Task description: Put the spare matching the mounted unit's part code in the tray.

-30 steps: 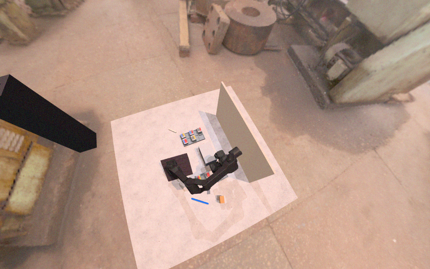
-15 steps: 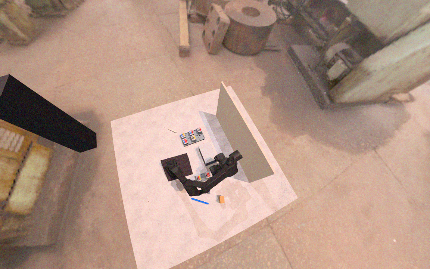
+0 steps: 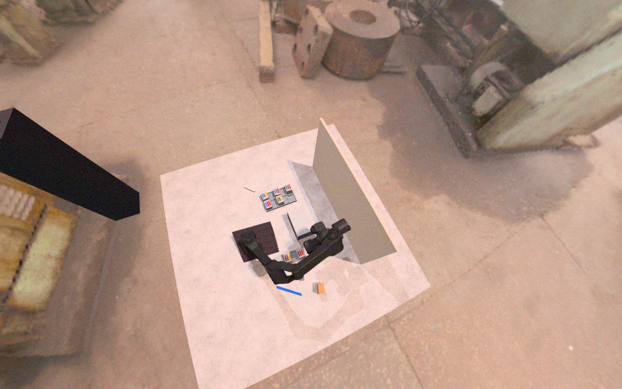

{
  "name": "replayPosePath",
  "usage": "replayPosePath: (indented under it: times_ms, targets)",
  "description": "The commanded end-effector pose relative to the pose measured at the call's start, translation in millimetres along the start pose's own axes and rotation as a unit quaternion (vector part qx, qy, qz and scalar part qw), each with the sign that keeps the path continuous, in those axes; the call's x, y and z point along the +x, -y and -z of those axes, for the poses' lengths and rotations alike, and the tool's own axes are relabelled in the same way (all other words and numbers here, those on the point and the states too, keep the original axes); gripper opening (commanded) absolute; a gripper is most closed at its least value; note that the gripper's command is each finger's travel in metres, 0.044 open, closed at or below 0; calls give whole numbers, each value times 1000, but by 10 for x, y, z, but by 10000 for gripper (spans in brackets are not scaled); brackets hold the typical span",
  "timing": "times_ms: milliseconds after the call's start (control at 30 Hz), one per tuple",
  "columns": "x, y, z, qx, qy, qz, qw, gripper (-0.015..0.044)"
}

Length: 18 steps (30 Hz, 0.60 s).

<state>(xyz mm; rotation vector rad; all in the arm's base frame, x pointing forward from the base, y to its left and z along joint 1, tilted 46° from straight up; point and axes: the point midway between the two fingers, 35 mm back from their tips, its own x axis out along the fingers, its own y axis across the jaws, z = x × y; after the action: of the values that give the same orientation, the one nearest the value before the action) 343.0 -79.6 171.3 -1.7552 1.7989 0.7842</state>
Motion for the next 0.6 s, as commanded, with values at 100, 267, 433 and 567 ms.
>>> replayPosePath:
  times_ms: [100, 267, 433, 567]
  targets:
    - [72, 7, 3, -2, -2, 0, 1000, 0]
    - [116, 14, 2, -2, -1, 0, 1000, 0]
    - [159, 21, 1, -2, -1, 0, 1000, 0]
    - [194, 25, 1, -2, -1, 0, 1000, 0]
